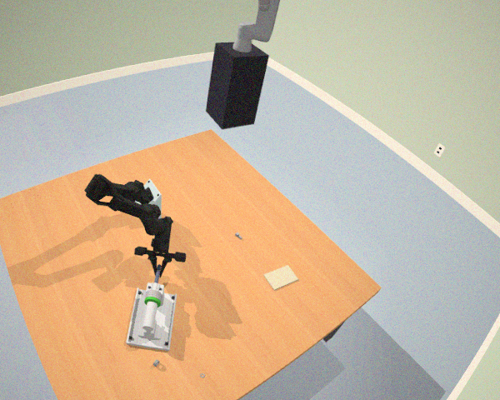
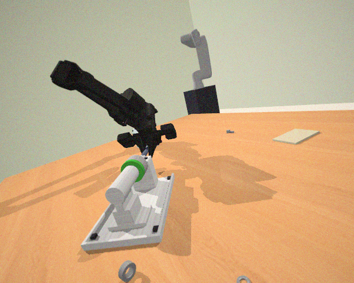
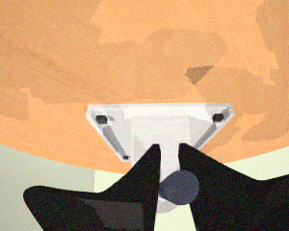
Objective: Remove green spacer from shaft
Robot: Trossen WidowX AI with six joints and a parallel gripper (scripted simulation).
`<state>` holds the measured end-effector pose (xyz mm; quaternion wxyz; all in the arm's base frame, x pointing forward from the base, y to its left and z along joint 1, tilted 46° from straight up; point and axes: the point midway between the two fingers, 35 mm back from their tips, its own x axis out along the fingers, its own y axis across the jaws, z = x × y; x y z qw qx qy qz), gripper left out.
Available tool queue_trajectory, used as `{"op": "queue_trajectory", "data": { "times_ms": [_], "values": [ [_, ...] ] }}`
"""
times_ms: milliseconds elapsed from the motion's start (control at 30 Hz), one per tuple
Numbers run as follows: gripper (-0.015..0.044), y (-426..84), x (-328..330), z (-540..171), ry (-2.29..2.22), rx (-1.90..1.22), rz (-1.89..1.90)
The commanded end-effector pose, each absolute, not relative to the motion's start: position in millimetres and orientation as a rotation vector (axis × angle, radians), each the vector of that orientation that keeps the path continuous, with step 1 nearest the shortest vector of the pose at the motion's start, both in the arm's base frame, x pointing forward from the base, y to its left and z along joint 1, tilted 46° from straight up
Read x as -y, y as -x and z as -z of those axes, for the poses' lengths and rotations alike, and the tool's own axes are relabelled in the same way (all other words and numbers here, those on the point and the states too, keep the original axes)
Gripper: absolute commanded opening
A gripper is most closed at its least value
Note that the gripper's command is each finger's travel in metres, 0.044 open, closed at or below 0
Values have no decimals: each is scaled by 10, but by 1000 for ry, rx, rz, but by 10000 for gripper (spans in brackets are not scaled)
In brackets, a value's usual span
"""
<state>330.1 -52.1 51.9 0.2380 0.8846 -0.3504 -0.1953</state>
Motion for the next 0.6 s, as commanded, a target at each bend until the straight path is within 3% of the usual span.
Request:
{"op": "queue_trajectory", "data": {
  "times_ms": [0,567],
  "values": [
    [0,-3283,515,-510,-2426,961,535],
    [0,-3269,510,-503,-2426,961,536]
  ]
}}
